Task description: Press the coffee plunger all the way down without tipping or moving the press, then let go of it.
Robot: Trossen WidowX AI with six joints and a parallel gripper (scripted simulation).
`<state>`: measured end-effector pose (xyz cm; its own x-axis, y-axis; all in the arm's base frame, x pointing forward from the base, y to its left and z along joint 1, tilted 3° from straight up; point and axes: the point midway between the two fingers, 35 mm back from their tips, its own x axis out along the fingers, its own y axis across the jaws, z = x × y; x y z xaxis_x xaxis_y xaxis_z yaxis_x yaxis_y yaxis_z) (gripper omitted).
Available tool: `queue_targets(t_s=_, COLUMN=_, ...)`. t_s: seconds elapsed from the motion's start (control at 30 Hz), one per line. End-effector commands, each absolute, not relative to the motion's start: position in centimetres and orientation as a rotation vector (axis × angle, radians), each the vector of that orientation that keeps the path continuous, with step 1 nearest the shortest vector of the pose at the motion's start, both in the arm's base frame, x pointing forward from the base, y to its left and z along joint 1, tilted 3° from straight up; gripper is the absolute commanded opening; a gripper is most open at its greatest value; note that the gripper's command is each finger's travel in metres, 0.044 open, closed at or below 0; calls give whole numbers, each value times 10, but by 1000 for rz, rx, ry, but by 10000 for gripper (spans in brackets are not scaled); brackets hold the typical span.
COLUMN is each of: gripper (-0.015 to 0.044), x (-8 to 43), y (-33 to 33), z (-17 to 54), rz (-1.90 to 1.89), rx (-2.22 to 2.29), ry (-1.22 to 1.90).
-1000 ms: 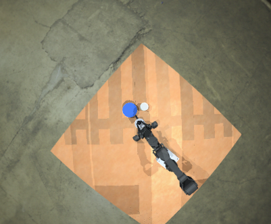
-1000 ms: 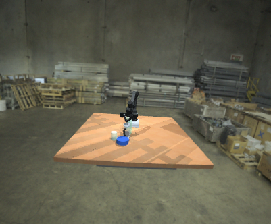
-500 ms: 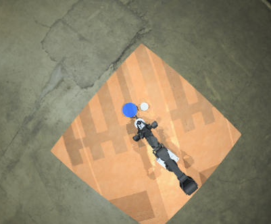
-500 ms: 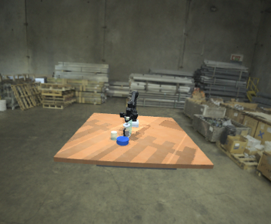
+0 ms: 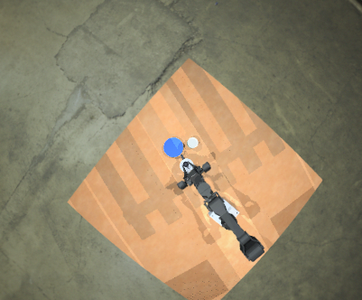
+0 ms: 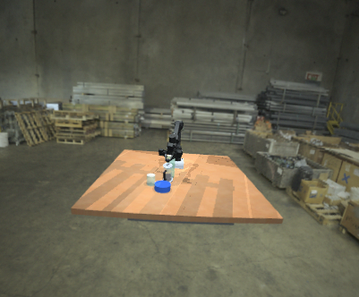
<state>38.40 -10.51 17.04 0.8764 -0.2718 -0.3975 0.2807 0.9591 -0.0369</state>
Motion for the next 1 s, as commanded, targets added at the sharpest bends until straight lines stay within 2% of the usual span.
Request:
queue_targets(t_s=0.0, gripper=123, x=382, y=-105, z=154, rz=-286, rx=27, ry=458)
queue_targets(t_s=0.57, gripper=123, x=383, y=-105, z=154, rz=-286, rx=27, ry=458)
queue_targets(t_s=0.6, gripper=123, x=384, y=-105, z=171, rz=-288, rx=22, ry=413)
queue_targets(t_s=0.97, gripper=123, x=389, y=-106, z=184, rz=-286, rx=27, ry=457)
